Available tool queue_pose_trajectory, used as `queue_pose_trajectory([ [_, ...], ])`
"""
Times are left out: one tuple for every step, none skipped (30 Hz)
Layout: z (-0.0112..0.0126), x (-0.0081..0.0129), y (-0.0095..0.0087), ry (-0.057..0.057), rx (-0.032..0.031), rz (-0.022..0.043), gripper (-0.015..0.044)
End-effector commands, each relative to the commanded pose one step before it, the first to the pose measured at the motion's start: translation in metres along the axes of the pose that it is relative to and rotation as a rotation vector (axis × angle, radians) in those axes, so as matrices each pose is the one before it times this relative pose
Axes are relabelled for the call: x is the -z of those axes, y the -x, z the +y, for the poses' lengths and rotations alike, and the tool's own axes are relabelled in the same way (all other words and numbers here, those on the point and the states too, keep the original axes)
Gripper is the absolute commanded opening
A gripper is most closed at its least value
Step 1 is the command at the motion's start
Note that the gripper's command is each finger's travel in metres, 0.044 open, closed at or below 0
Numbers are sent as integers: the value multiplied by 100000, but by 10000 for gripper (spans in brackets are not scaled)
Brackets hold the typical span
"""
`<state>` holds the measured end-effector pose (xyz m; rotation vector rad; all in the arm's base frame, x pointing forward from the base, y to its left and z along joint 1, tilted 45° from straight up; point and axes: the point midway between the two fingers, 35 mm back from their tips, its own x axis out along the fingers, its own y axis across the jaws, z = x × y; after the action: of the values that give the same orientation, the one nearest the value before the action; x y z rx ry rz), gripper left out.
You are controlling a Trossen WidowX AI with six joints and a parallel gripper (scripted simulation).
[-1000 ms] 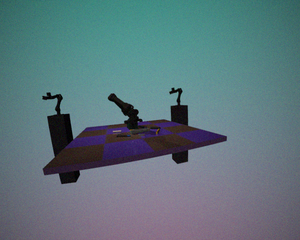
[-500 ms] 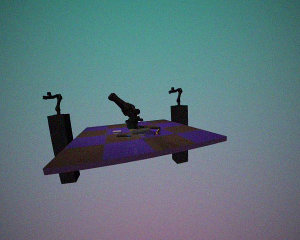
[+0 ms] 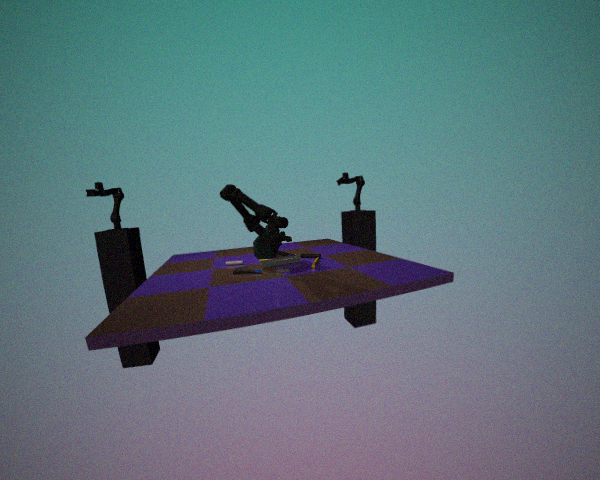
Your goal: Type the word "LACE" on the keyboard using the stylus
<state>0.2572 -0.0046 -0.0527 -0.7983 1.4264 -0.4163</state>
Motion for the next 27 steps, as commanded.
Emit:
queue_pose_trajectory([
  [4451, 254, -8, 1188, -548, 273, 0],
  [640, 96, -25, -37, 131, 24, 0],
  [212, 36, -9, -14, 51, 8, 0],
  [0, 0, 0, 0, 0, 0, 0],
  [0, 0, 0, 0, 0, 0, 0],
  [0, 0, 0, 0, 0, 0, 0],
  [0, 0, 0, 0, 0, 0, 0],
  [0, 0, 0, 0, 0, 0, 0],
  [0, 0, 0, 0, 0, 0, 0],
  [0, 0, 0, 0, 0, 0, 0],
  [0, 0, 0, 0, 0, 0, 0],
  [0, 0, 0, 0, 0, 0, 0],
  [0, 0, 0, 0, 0, 0, 0],
  [17, -30, 235, 6, -50, -16, 0],
  [44, -76, 713, 17, -132, -38, 0],
  [52, -78, 1211, 19, -157, -35, 0],
  [24, -11, 1607, 4, -84, 1, 0],
  [-18, 62, 1263, -14, 30, 30, 0],
  [-28, 67, 766, -17, 59, 28, 0],
  [-12, 27, 256, -7, 26, 11, 0],
  [0, 0, 0, 0, 0, 0, 0],
  [0, 0, 0, 0, 0, 0, 0],
  [31, 1, -174, 317, 109, -199, 0],
  [72, 8, -431, 790, 283, -492, 0],
  [28, 6, -171, 315, 118, -194, 0],
  [1, -11, 22, -29, -16, -43, 0],
  [1, -11, 17, -27, -15, -41, 0],
])
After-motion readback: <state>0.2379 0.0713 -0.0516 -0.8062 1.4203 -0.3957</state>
